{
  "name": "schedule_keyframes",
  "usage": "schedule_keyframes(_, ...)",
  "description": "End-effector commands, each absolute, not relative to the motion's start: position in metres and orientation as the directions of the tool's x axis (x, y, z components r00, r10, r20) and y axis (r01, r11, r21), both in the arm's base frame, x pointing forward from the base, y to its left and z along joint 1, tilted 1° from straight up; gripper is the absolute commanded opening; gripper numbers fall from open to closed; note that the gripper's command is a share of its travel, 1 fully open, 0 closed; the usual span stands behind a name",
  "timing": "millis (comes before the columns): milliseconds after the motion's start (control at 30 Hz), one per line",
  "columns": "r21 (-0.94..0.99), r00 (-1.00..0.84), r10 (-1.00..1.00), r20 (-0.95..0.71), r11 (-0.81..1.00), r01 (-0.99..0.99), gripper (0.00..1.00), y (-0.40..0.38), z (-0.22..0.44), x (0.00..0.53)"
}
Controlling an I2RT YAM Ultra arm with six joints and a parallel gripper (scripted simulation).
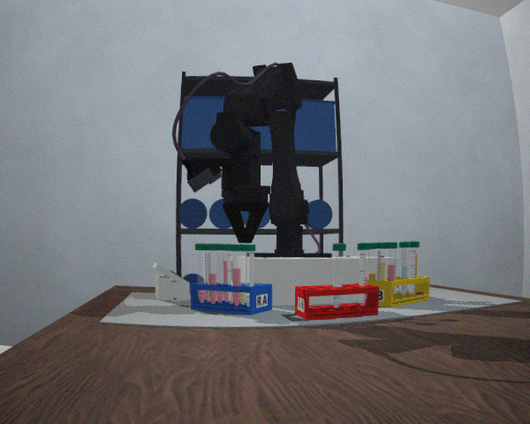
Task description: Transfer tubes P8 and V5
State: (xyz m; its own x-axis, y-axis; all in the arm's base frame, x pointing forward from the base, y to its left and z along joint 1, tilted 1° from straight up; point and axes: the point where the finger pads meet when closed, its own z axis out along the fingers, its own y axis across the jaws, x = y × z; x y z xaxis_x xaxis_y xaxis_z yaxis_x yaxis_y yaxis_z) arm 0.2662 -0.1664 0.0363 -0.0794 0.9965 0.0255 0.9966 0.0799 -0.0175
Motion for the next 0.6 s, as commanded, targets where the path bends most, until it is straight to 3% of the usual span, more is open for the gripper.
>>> schedule_keyframes(0,0.005,-0.075,0.997,0.01,0.075,0.997,0.3,-0.1667,0.0406,0.2656)
schedule_keyframes(567,0.029,-0.075,0.997,-0.009,0.075,0.997,0.3,-0.1723,0.0426,0.2731)
